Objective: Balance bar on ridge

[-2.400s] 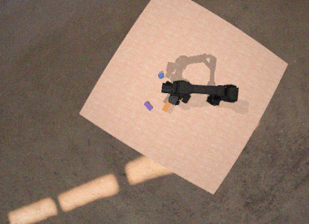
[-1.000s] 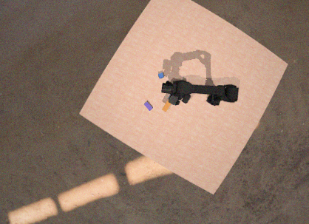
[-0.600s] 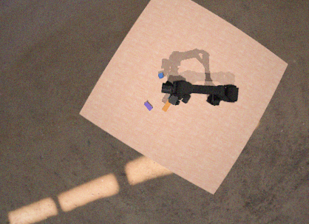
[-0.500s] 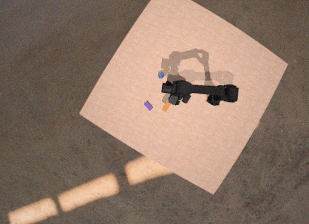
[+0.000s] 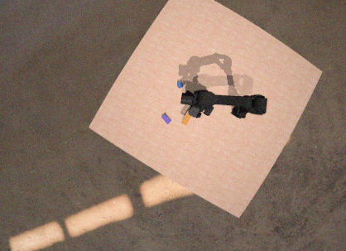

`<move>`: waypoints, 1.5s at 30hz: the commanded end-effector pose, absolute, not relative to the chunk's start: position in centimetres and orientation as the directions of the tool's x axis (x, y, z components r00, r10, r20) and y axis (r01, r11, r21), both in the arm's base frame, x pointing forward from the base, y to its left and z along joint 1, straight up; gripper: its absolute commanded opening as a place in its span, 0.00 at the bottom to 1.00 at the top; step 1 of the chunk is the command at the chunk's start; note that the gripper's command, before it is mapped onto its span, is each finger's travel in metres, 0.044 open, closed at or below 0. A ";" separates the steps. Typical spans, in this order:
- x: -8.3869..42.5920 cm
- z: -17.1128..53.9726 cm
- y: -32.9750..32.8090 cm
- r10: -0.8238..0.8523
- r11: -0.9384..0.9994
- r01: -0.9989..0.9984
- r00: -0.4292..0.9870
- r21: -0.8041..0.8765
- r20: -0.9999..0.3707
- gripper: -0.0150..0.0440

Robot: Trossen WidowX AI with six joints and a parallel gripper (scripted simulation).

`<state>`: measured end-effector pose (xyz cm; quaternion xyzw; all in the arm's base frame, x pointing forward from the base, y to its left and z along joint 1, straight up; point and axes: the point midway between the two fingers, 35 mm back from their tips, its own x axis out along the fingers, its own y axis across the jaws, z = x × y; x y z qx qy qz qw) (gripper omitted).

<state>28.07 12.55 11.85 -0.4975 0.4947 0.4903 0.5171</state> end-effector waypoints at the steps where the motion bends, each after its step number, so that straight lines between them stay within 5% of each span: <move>1: 28.1 11.8 12.5 0.015 0.024 -0.999 0.029 -0.029 -0.999 0.54; 45: 28.1 11.8 12.5 0.015 0.024 -0.999 0.029 -0.029 -0.999 0.57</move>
